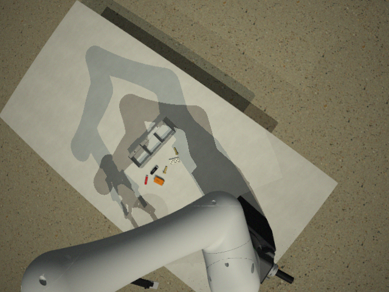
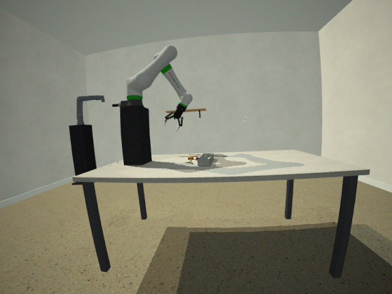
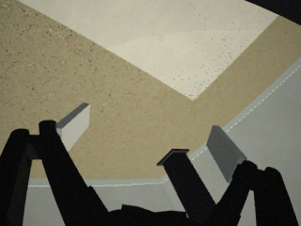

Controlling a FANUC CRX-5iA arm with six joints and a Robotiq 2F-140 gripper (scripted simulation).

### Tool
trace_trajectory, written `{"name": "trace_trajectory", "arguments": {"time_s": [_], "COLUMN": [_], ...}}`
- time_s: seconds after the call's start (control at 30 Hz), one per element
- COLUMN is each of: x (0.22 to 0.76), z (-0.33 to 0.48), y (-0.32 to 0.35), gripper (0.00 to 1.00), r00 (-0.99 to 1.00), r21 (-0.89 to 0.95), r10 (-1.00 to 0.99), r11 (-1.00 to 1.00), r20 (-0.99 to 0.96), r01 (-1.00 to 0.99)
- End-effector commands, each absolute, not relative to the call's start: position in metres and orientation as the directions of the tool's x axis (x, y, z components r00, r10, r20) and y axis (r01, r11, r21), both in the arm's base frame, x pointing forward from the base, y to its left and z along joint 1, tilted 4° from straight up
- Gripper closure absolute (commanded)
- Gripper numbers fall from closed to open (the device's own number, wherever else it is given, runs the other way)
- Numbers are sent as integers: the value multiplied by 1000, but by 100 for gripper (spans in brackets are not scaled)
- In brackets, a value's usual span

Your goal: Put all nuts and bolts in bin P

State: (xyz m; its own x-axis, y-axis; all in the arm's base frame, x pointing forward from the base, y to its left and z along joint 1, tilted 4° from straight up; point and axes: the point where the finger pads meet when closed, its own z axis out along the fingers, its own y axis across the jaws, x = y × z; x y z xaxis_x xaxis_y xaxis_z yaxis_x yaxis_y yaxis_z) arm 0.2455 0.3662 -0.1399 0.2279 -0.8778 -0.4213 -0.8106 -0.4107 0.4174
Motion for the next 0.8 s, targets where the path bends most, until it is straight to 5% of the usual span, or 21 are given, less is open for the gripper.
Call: {"name": "trace_trajectory", "arguments": {"time_s": [0.0, 0.53, 0.57, 0.77], "x": [246, 246, 246, 246], "z": [-140, -140, -148, -198], "y": [366, 366, 367, 370], "gripper": [0, 0, 95, 95], "r00": [228, 228, 228, 228], "r21": [417, 417, 417, 417], "r10": [-878, -878, -878, -878], "r11": [-411, -411, -411, -411], "r20": [-421, -421, -421, -421], "r01": [-811, -811, -811, -811]}}
